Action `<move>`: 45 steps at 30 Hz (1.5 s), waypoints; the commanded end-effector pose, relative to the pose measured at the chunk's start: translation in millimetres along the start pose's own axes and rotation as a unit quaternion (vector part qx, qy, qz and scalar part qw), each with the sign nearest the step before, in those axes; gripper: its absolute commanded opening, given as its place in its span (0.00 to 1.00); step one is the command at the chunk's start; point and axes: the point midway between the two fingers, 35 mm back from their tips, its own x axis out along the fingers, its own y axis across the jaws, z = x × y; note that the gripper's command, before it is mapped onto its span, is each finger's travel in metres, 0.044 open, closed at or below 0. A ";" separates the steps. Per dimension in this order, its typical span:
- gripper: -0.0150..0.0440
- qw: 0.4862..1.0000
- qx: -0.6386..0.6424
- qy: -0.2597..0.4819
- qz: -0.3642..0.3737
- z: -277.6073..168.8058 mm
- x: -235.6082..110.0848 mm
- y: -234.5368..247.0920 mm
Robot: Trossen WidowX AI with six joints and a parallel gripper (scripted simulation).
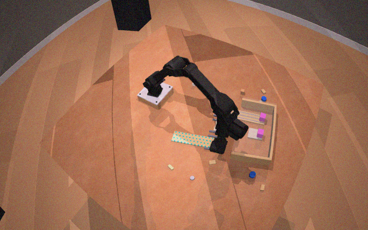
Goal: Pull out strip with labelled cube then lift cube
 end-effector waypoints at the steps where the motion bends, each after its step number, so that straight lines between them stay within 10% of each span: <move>1: 0.25 1.000 0.000 0.001 0.000 -12.4 -11.7 5.9; 45: 0.25 1.000 0.001 0.007 0.001 -131.0 -35.0 58.0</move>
